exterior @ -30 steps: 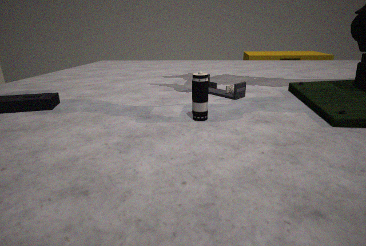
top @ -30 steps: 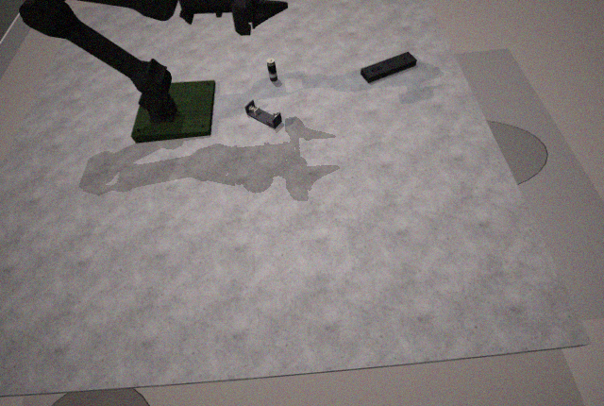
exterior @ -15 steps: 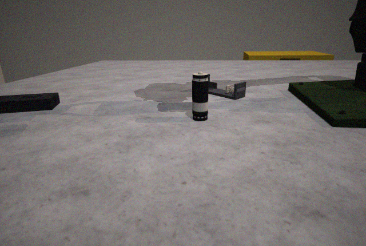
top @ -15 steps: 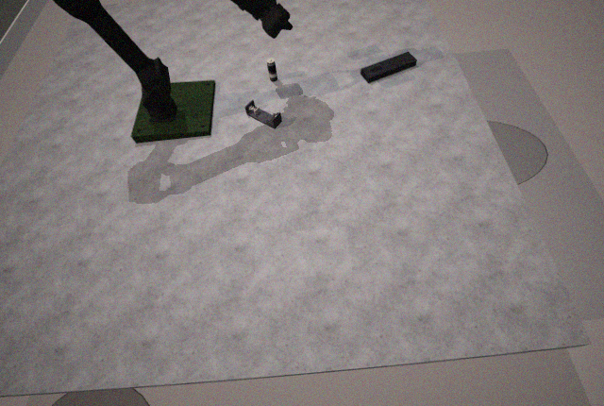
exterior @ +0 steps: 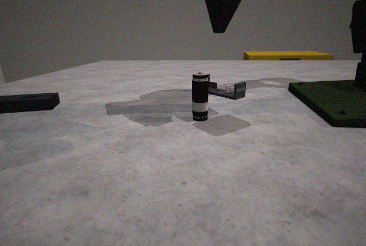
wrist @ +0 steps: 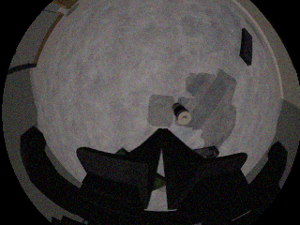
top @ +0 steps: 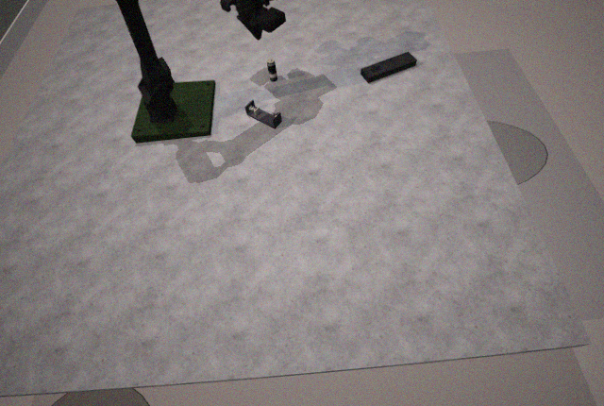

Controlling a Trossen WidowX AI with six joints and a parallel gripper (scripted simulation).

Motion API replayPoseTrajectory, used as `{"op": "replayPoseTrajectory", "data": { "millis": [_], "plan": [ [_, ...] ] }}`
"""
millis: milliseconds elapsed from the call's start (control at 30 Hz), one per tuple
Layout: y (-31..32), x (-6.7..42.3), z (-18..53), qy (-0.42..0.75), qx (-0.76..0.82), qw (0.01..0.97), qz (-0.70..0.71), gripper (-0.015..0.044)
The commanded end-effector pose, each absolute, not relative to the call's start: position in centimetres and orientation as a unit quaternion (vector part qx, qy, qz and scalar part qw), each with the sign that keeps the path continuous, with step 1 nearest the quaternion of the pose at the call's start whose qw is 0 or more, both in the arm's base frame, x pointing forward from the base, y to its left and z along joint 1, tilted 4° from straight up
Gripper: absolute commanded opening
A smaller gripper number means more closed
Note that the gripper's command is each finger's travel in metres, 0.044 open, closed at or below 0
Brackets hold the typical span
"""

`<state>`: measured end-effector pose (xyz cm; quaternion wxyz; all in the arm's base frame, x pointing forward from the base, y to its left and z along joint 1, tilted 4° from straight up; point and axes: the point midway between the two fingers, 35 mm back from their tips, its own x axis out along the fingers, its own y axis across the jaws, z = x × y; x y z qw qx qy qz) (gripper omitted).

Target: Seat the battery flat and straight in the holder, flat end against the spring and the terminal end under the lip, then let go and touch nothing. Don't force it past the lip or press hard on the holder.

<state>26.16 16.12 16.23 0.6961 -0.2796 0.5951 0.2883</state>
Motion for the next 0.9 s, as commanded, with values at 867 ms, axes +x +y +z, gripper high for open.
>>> {"op": "replayPoseTrajectory", "data": {
  "millis": [867],
  "plan": [
    [16.0,27.2,8.4,0.607,-0.292,0.677,0.295,0.0]
  ]
}}
